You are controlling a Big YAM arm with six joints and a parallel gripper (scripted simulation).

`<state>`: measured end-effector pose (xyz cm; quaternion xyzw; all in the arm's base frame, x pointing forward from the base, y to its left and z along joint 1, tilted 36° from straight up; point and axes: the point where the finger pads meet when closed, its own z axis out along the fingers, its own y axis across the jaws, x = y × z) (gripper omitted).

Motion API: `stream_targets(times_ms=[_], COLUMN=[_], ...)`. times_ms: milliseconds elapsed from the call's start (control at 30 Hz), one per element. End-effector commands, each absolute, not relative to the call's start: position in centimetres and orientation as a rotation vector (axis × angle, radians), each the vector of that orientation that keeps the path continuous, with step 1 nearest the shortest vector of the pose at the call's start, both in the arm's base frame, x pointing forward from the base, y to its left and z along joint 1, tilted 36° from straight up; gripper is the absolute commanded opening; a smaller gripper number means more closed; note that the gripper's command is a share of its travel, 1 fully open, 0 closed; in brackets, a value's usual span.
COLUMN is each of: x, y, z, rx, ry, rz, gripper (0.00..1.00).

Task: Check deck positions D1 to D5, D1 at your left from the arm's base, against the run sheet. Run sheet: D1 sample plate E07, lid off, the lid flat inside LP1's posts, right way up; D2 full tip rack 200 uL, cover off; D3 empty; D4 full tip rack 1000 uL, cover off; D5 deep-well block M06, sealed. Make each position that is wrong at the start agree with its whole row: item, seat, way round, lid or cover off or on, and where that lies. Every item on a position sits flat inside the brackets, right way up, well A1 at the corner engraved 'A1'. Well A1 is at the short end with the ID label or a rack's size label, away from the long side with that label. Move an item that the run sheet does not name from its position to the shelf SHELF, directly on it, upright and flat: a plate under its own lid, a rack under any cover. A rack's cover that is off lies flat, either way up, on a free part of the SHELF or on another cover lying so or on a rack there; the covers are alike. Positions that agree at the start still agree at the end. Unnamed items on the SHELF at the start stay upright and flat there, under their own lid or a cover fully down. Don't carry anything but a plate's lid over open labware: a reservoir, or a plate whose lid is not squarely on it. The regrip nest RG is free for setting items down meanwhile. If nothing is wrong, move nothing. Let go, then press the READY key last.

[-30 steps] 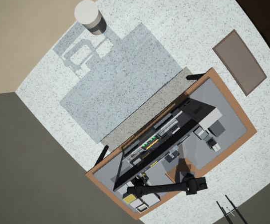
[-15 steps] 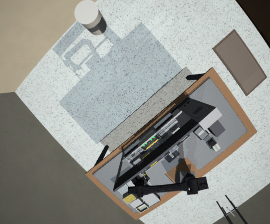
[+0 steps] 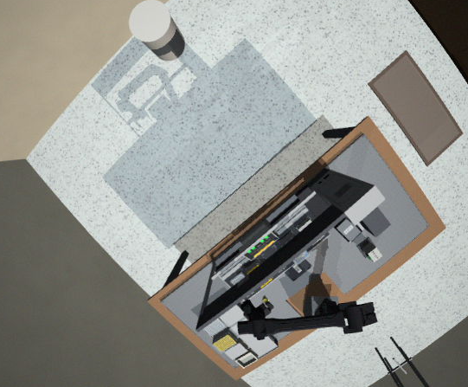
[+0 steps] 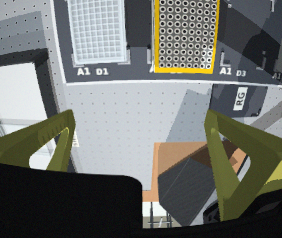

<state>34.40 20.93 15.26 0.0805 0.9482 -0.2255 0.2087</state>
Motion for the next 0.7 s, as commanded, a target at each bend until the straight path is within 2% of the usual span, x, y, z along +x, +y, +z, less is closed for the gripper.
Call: stream_targets(times_ms=[0,667], x=[33.5,27.1], y=[20.3,13.6], z=[15.9,16.6], rx=[0.232,0.229], ry=[2.626,2.634], rz=[-0.602,-0.624], gripper=[1.0,1.0])
